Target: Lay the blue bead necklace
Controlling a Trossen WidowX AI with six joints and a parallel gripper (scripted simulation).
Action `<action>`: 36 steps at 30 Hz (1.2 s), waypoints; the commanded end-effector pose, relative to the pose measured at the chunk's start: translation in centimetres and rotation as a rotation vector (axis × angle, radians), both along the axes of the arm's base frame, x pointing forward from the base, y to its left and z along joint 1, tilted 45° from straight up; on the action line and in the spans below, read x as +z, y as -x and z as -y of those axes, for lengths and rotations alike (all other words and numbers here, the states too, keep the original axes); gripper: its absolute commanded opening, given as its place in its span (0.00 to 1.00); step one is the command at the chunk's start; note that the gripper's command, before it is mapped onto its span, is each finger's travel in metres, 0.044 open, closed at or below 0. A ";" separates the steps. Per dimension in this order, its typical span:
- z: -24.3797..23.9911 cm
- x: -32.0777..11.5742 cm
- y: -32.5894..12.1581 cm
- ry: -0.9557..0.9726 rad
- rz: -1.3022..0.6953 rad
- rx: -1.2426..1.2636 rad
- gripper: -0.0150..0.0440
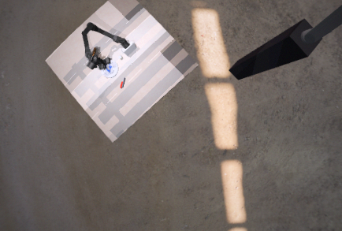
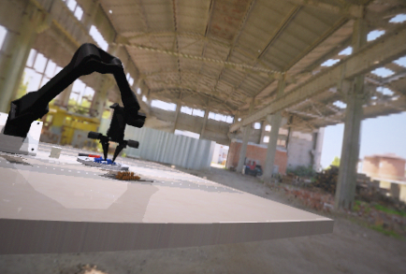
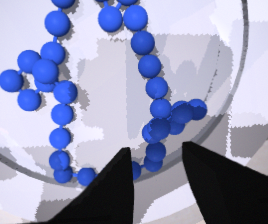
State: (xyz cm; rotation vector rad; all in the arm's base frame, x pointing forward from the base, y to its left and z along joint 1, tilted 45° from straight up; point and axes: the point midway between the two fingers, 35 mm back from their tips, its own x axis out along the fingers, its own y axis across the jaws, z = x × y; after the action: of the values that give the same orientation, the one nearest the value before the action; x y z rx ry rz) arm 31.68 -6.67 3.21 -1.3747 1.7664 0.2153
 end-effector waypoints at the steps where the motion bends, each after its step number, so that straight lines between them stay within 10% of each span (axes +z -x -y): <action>1: 0.4 -0.4 0.0 0.005 -0.005 0.007 0.46; 8: 0.3 -0.2 0.1 0.001 -0.002 -0.001 0.25; 36: 0.3 -0.2 0.1 0.001 -0.002 -0.001 0.25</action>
State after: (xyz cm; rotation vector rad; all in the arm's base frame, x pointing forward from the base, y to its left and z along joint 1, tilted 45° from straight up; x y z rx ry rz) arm 31.63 -6.97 2.94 -1.3758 1.7680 0.2157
